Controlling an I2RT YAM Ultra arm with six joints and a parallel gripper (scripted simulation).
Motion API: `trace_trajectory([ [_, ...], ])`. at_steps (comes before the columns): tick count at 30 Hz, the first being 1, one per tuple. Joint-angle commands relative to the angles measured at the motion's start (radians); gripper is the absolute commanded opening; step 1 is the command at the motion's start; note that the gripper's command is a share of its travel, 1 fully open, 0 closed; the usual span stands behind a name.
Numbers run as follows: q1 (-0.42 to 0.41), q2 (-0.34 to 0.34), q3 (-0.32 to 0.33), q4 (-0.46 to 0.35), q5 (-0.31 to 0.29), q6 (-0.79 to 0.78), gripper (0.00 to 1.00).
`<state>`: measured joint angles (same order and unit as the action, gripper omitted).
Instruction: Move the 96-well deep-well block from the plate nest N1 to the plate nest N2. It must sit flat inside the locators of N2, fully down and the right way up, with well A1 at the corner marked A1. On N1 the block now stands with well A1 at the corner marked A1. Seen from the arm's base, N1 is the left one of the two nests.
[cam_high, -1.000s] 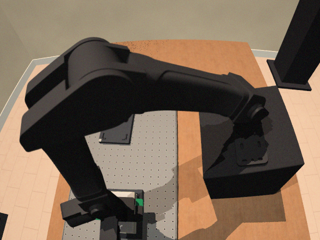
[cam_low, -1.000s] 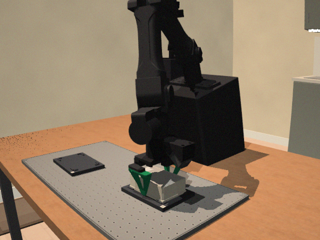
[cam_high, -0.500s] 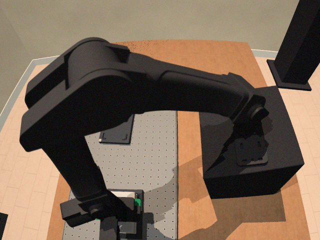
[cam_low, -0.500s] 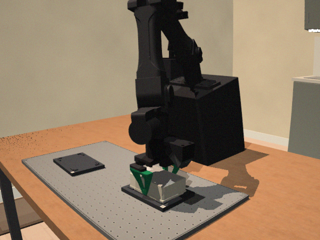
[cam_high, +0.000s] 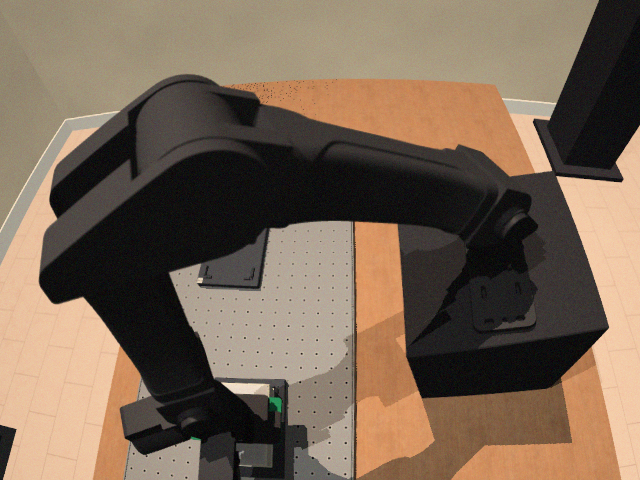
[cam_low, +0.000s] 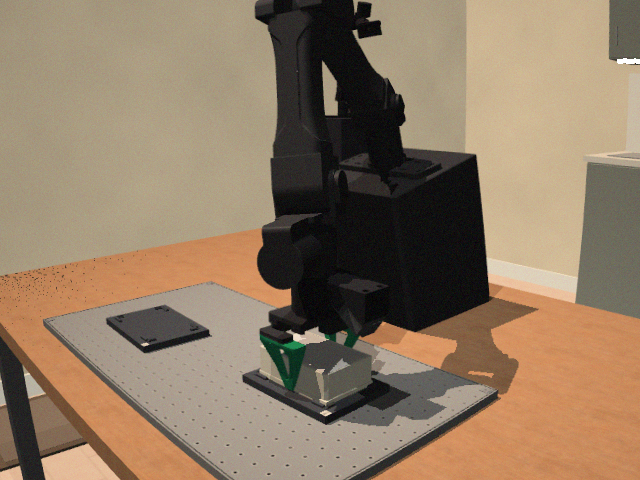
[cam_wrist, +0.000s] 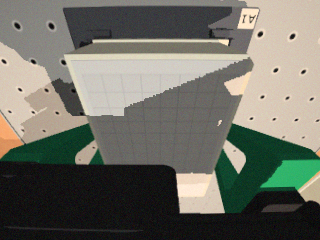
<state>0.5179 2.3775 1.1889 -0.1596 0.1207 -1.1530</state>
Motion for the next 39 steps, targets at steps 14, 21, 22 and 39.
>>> trace_trajectory([
  [14, 0.002, -0.019, 0.000, -0.009, -0.007, 0.001, 0.00],
  [21, 0.004, -0.048, -0.011, -0.027, -0.007, 0.004, 0.00],
  [22, 0.005, -0.054, -0.013, -0.030, -0.007, 0.004, 0.00],
  [39, 0.013, -0.139, -0.039, -0.090, -0.005, 0.012, 0.00],
])
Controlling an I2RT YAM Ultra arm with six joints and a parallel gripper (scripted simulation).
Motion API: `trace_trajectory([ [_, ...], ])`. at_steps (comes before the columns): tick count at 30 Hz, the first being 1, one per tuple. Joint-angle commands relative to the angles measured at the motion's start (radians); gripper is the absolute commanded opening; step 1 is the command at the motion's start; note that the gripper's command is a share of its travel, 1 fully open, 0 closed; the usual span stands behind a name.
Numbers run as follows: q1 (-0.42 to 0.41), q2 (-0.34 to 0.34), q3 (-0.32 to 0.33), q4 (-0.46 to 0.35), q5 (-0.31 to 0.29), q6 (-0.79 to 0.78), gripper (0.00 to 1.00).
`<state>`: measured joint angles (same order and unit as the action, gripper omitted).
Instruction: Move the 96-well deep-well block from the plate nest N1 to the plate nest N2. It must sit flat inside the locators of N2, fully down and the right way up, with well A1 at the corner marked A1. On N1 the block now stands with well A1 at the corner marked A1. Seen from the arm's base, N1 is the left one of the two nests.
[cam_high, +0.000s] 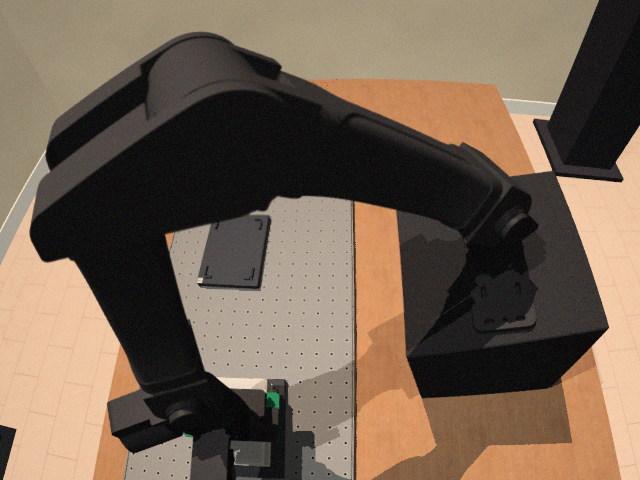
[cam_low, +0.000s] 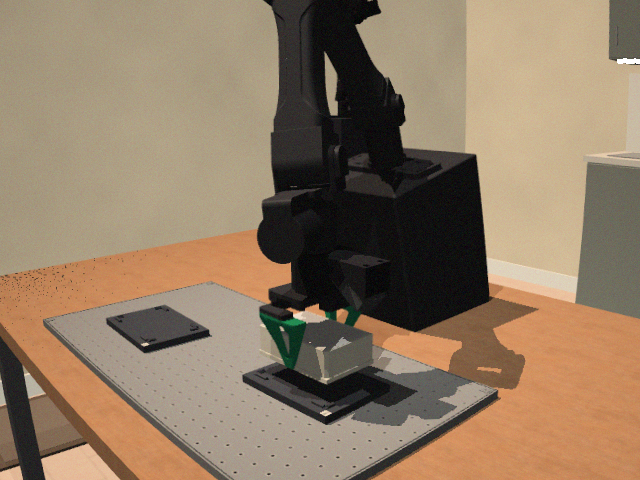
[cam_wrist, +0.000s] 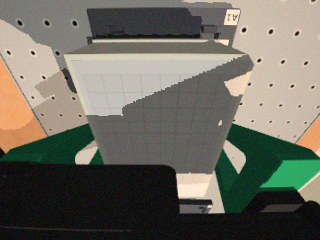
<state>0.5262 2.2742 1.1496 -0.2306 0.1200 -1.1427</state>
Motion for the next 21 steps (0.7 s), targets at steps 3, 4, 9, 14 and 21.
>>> trace_trajectory([
  [3, 0.006, -0.052, -0.004, -0.032, -0.004, 0.003, 0.00],
  [4, 0.006, -0.058, -0.005, -0.037, -0.004, 0.004, 0.00],
  [9, 0.009, -0.086, -0.011, -0.059, -0.003, 0.006, 0.00],
  [14, 0.011, -0.102, -0.014, -0.073, -0.003, 0.008, 0.00],
  [21, 0.014, -0.140, -0.019, -0.105, -0.002, 0.012, 0.00],
])
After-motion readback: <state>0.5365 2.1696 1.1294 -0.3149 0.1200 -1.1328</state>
